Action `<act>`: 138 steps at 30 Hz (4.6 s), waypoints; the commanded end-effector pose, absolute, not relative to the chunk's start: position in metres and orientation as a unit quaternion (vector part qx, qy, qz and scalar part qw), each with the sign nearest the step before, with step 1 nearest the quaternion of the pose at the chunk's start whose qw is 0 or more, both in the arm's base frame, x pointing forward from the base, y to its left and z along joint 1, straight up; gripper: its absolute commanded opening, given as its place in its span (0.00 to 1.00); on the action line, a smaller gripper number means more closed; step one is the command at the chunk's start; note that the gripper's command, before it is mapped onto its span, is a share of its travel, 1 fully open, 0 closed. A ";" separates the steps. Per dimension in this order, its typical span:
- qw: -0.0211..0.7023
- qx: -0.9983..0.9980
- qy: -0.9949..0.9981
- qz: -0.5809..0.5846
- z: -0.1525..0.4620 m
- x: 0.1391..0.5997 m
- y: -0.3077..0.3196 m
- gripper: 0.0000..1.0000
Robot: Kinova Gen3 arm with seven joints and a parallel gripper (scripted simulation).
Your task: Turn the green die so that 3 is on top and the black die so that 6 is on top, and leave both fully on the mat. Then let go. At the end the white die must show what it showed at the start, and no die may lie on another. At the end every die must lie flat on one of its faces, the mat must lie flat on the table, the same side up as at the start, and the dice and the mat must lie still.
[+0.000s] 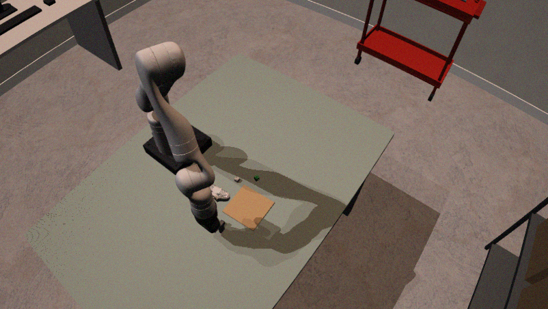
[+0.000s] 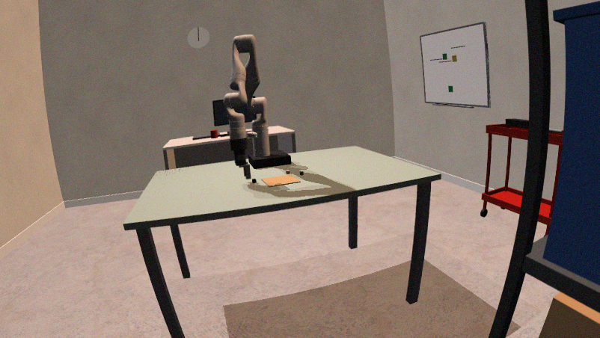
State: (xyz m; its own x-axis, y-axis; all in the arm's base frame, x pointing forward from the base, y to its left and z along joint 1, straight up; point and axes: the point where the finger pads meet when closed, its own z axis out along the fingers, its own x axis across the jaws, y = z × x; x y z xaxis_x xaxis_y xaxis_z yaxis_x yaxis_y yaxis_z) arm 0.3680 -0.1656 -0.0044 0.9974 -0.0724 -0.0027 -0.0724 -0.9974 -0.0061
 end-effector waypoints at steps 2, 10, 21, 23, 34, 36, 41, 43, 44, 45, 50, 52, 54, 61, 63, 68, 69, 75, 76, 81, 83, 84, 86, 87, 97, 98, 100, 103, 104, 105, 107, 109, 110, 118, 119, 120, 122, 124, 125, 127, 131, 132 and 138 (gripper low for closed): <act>0.003 -0.999 0.036 0.000 -0.004 0.369 -0.166 1.00; 0.003 -0.999 0.036 0.000 -0.004 0.369 -0.166 1.00; 0.003 -0.999 0.036 0.000 -0.004 0.363 -0.151 1.00; 0.003 -0.999 0.036 0.000 -0.004 0.360 -0.142 1.00; 0.003 -0.999 0.036 0.000 -0.003 0.335 -0.069 1.00; 0.003 -0.999 0.036 0.000 -0.003 0.332 -0.061 1.00; 0.003 -0.999 0.036 0.000 -0.003 0.320 -0.027 1.00; 0.003 -0.999 0.036 0.000 -0.003 0.316 -0.015 1.00; 0.003 -0.999 0.036 0.000 -0.003 0.314 -0.010 1.00; 0.003 -0.999 0.036 0.000 -0.003 0.313 -0.005 1.00; 0.003 -0.999 0.036 0.000 -0.003 0.307 0.011 1.00; 0.003 -0.999 0.036 0.000 -0.003 0.307 0.011 1.00; 0.003 -0.999 0.036 0.000 -0.003 0.306 0.014 1.00; 0.003 -0.999 0.036 0.000 -0.003 0.305 0.017 1.00; 0.003 -0.999 0.036 0.000 -0.003 0.305 0.017 1.00; 0.003 -0.999 0.036 0.000 -0.003 0.305 0.017 1.00; 0.003 -0.999 0.036 0.000 -0.003 0.305 0.017 1.00; 0.003 -0.999 0.036 0.000 -0.003 0.305 0.017 1.00; 0.003 -0.999 0.036 0.000 -0.003 0.305 0.017 1.00; 0.003 -0.999 0.036 0.000 -0.003 0.305 0.017 1.00; 0.003 -0.999 0.036 0.000 -0.003 0.305 0.017 1.00; 0.003 -0.999 0.036 0.000 -0.003 0.305 0.017 1.00; 0.003 -0.999 0.036 0.000 -0.003 0.305 0.017 1.00; 0.003 -0.999 0.036 0.000 -0.003 0.305 0.017 1.00; 0.003 -0.999 0.036 0.000 -0.003 0.305 0.017 1.00; 0.003 -0.999 0.036 0.000 -0.003 0.305 0.017 1.00; 0.003 -0.999 0.036 0.000 -0.003 0.306 0.018 1.00; 0.003 -0.999 0.036 0.000 -0.003 0.307 0.019 1.00; 0.003 -0.999 0.036 0.000 -0.003 0.309 0.020 1.00; 0.003 -0.999 0.036 0.000 -0.003 0.311 0.022 1.00; 0.003 -0.999 0.036 0.000 -0.003 0.318 0.027 1.00; 0.003 -0.999 0.036 0.000 -0.003 0.327 0.034 1.00; 0.003 -0.999 0.036 0.000 -0.003 0.331 0.037 1.00; 0.003 -0.999 0.036 0.000 -0.003 0.362 0.061 1.00; 0.003 -0.999 0.036 0.000 -0.003 0.362 0.061 1.00; 0.003 -0.999 0.036 0.000 -0.003 0.362 0.061 1.00; 0.003 -0.999 0.036 0.000 -0.003 0.365 0.063 1.00; 0.003 -0.999 0.036 0.000 -0.003 0.366 0.064 1.00; 0.003 -0.999 0.036 0.000 -0.003 0.366 0.064 1.00; 0.003 -0.999 0.036 0.000 -0.003 0.366 0.064 1.00; 0.003 -0.999 0.036 0.000 -0.003 0.366 0.064 1.00; 0.003 -0.999 0.036 0.000 -0.003 0.366 0.064 1.00; 0.003 -0.999 0.036 0.000 -0.003 0.366 0.064 1.00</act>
